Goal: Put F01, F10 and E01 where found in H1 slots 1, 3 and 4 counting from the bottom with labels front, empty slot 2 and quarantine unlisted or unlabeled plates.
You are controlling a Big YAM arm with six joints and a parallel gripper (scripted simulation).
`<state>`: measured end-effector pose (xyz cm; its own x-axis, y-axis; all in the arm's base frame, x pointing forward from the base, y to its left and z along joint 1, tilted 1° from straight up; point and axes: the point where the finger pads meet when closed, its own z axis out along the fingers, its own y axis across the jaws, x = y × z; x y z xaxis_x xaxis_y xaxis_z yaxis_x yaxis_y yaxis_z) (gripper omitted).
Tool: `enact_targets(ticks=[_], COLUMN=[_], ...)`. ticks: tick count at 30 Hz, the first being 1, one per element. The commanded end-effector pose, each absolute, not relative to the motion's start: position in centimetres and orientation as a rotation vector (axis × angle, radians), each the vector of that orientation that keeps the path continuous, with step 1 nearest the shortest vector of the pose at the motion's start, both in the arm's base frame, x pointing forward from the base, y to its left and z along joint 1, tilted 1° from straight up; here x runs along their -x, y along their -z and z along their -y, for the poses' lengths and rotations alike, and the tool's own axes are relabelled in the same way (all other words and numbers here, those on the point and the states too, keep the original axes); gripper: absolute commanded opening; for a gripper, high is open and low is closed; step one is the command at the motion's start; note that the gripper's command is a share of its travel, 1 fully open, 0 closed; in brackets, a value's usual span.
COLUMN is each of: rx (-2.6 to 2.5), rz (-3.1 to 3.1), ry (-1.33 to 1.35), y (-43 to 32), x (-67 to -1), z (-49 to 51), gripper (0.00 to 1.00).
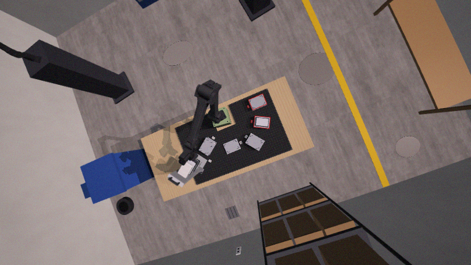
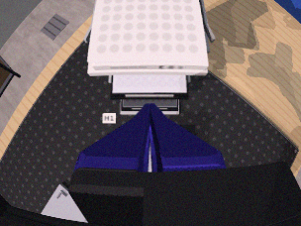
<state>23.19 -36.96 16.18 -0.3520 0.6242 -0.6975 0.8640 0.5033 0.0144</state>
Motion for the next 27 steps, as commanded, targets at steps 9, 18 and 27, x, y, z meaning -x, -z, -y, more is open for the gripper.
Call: enact_targets(ticks=[9, 18, 27], rx=[-1.201, -1.207, -1.208], rz=[-2.075, -2.077, -2.077], ry=[0.485, 0.479, 0.479], y=[-17.3, -17.2, -17.2], x=[-22.6, -21.9, -21.3], z=[35.5, 34.1, 33.1], gripper=[0.00, 0.00, 0.00])
